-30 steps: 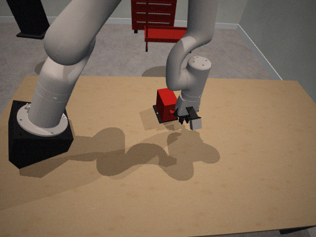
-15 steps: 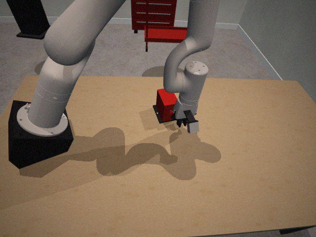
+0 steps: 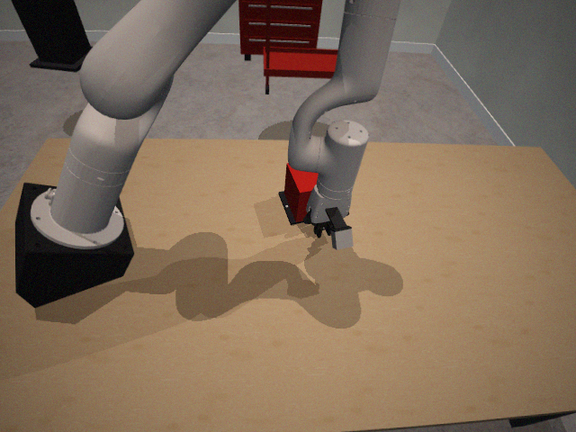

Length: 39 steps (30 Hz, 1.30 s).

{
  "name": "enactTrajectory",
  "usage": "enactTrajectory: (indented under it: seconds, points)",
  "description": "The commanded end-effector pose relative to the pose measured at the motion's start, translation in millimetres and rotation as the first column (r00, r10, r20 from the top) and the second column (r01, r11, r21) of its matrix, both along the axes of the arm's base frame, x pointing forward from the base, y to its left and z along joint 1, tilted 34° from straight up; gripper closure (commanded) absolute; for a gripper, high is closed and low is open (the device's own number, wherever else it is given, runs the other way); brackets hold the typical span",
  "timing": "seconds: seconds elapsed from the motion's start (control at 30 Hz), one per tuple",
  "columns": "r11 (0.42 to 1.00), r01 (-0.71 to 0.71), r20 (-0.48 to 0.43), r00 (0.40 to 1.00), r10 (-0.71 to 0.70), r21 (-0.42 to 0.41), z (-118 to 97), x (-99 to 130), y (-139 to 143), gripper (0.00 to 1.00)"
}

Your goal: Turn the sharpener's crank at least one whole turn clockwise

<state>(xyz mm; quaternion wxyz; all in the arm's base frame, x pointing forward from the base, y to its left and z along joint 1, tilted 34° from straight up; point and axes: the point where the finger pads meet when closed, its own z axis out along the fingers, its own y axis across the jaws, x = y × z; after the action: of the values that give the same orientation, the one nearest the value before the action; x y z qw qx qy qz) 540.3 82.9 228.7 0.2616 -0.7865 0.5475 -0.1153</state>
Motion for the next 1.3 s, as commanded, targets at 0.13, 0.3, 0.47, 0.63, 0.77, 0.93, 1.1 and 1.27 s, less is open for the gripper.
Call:
enactTrajectory:
  seconds: [0.13, 0.3, 0.47, 0.63, 0.77, 0.93, 1.1, 1.27]
  points:
    - [1.0, 0.001, 0.011, 1.0, -0.002, 0.002, -10, -8, -2, 1.0]
    - [1.0, 0.002, 0.011, 1.0, -0.002, 0.002, -14, -14, -4, 1.0]
    - [1.0, 0.002, 0.011, 1.0, -0.002, 0.002, -17, -17, -5, 1.0]
    - [1.0, 0.002, 0.011, 1.0, -0.002, 0.002, -17, -18, -6, 1.0]
    - [1.0, 0.002, 0.011, 1.0, -0.002, 0.002, -17, -18, -6, 1.0]
    - [1.0, 0.002, 0.011, 1.0, -0.002, 0.002, -17, -18, -6, 1.0]
    - [1.0, 0.002, 0.011, 1.0, -0.002, 0.002, -17, -18, -6, 1.0]
    - [1.0, 0.002, 0.011, 1.0, -0.002, 0.002, -17, -18, -6, 1.0]
